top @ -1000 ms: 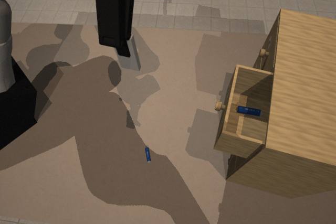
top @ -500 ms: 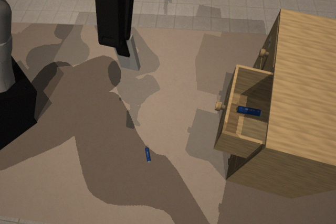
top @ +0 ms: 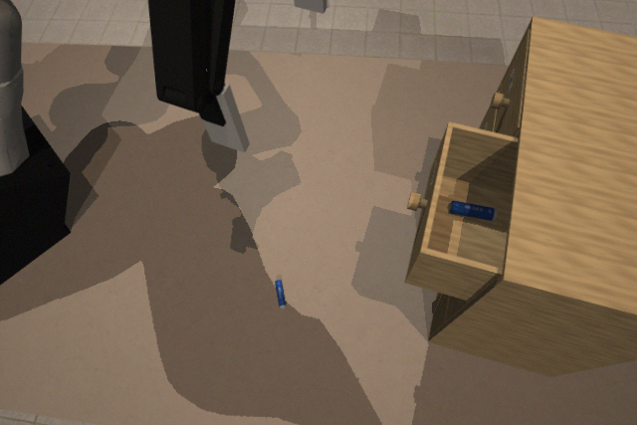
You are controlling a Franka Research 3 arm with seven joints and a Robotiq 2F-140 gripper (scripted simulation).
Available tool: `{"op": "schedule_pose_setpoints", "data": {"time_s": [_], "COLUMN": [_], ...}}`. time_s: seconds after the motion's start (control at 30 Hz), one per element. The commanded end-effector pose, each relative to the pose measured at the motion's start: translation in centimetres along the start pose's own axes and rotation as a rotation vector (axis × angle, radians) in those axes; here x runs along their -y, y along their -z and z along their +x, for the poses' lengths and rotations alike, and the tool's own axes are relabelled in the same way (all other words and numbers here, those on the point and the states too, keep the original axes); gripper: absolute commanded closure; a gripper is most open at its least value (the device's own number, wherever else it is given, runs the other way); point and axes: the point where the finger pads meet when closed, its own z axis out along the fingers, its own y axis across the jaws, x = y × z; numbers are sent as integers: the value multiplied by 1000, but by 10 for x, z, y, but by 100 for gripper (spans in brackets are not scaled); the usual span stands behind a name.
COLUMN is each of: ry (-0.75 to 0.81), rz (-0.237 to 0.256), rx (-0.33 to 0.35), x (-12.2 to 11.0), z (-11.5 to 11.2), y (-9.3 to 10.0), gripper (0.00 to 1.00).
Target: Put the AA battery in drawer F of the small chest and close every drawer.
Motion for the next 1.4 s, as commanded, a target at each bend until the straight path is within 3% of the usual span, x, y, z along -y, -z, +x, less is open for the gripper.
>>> {"op": "schedule_pose_setpoints", "data": {"time_s": [0.0, 0.07, 0.1, 0.2, 0.23, 0.37, 0.4, 0.53, 0.57, 0.6, 0.73, 0.77, 0.93, 0.97, 1.13, 1.17, 1.37], "ry": [-255, -255, -356, -356, -470, -470, -594, -600, -718, -742, -742, -867, -888, -1013, -1039, -1161, -1190], "rz": [4, 4, 6, 6, 9, 9, 13, 13, 16, 16, 16, 20, 20, 24, 23, 27, 25], "rx": [-4, -4, -6, -6, -8, -8, -11, -11, -13, -12, -12, -14, -14, -15, -14, -15, -14], "x": [-20, -20, -32, -32, -45, -45, -61, -61, -78, -78, -78, -96, -96, -115, -115, -135, -135], "z": [6, 6, 8, 8, 10, 10, 11, 11, 12, 12, 12, 13, 13, 13, 13, 12, 12], "y": [3, 3, 5, 5, 6, 6, 8, 8, 9, 9, 9, 10, 10, 10, 10, 10, 10], "gripper": [0, 0, 0, 0, 0, 0, 0, 0, 0, 0, 0, 0, 0, 0, 0, 0, 0]}}
